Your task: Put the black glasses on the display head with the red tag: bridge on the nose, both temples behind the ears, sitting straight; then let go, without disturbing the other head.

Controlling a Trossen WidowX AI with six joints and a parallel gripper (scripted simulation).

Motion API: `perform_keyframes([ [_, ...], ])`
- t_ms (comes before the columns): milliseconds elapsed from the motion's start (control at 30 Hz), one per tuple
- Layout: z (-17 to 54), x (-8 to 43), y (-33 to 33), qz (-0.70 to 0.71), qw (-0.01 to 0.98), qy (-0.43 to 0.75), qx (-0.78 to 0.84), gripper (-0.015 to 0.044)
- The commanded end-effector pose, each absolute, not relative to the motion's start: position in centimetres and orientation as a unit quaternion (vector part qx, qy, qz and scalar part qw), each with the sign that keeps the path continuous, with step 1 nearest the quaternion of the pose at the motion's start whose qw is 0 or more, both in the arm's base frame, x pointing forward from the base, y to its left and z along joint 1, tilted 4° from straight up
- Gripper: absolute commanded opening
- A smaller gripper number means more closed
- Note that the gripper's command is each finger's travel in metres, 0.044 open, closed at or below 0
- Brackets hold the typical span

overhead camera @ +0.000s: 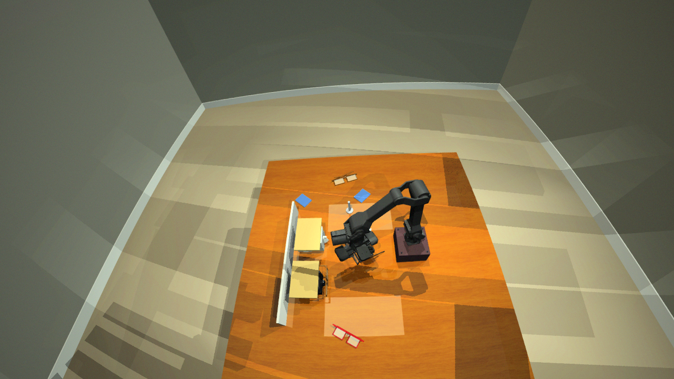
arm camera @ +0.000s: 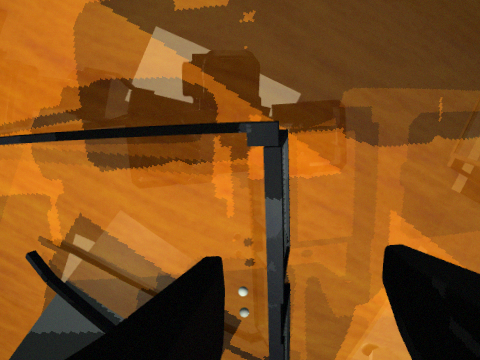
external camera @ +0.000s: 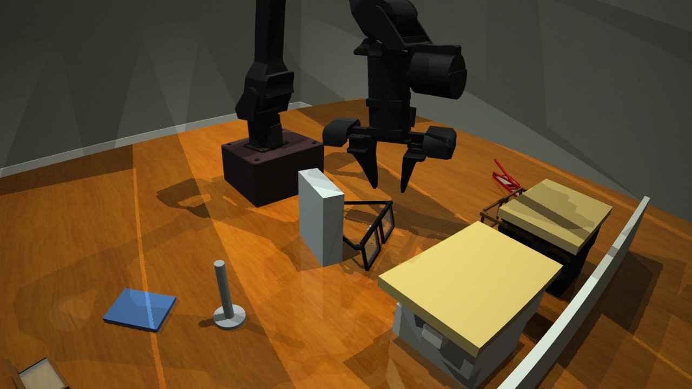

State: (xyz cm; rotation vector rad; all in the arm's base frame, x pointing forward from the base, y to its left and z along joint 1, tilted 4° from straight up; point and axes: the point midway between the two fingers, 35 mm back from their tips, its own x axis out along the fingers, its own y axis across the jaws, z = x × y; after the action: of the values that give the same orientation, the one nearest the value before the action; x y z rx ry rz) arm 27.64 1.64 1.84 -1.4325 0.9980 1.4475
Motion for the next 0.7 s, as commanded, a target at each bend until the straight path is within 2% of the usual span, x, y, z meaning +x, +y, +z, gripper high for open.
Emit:
perform_keyframes([
  [0,1.92,27.26,1.51,0.577,0.399,0.431,-0.567,0.02],
  [100,1.92,27.3,1.47,0.577,0.399,0.431,-0.567,0.02],
  [200,1.92,27.3,1.47,0.577,0.399,0.431,-0.567,0.0121],
  [667,1.2,27.42,1.47,0.577,0.399,0.431,-0.567,0.012],
])
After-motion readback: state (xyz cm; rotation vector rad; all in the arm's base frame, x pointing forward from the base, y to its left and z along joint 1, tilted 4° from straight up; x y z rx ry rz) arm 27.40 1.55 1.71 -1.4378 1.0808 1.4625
